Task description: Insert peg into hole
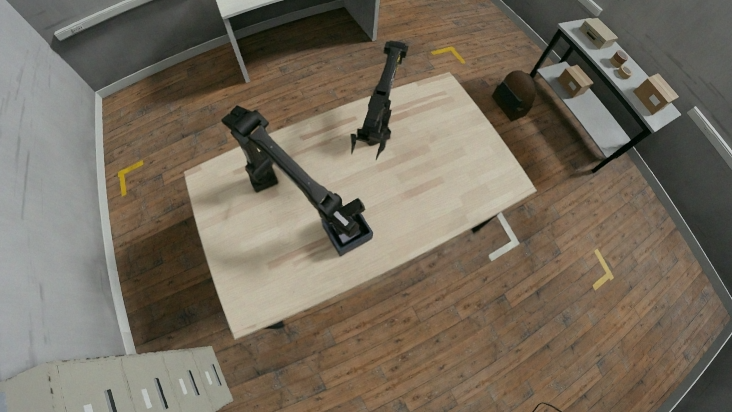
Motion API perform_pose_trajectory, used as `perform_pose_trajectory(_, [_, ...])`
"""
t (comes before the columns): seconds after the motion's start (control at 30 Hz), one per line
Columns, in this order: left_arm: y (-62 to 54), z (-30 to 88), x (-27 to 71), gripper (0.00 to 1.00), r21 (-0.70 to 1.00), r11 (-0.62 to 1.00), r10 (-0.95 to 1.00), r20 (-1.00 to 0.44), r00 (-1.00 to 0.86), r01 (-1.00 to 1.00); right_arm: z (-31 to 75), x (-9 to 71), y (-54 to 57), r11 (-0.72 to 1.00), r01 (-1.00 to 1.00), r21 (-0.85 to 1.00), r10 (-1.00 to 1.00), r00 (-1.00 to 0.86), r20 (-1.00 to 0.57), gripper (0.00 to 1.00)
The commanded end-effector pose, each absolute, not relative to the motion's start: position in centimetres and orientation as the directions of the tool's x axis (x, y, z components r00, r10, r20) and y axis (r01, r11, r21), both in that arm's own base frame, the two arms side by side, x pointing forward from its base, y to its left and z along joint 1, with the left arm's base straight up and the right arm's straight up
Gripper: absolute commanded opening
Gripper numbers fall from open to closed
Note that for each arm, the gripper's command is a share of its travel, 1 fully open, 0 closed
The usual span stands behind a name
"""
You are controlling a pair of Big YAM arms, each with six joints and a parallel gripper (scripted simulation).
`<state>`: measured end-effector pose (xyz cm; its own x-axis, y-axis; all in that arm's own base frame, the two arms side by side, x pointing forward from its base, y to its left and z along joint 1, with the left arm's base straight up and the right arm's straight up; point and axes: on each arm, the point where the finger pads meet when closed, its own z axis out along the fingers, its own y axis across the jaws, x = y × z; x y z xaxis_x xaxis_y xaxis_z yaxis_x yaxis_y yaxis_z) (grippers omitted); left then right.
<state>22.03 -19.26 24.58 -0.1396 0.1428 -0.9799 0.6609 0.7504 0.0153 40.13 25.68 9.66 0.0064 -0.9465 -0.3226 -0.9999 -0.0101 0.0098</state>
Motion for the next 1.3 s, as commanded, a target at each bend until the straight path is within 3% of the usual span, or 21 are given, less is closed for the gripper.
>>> perform_pose_trajectory(0.0, [-19.4,27.1,22.3,1.00,0.000,0.754,0.098,-0.989,-0.112,0.657,10.2,40.7,25.2,-0.006,-1.000,-0.023,-0.943,0.013,-0.334,0.07])
perform_pose_trajectory(1.27, [-19.4,27.1,22.3,1.00,0.000,0.754,0.098,-0.989,-0.112,0.657,1.6,40.2,25.0,-0.007,-1.000,0.002,-0.946,0.006,-0.324,0.07])
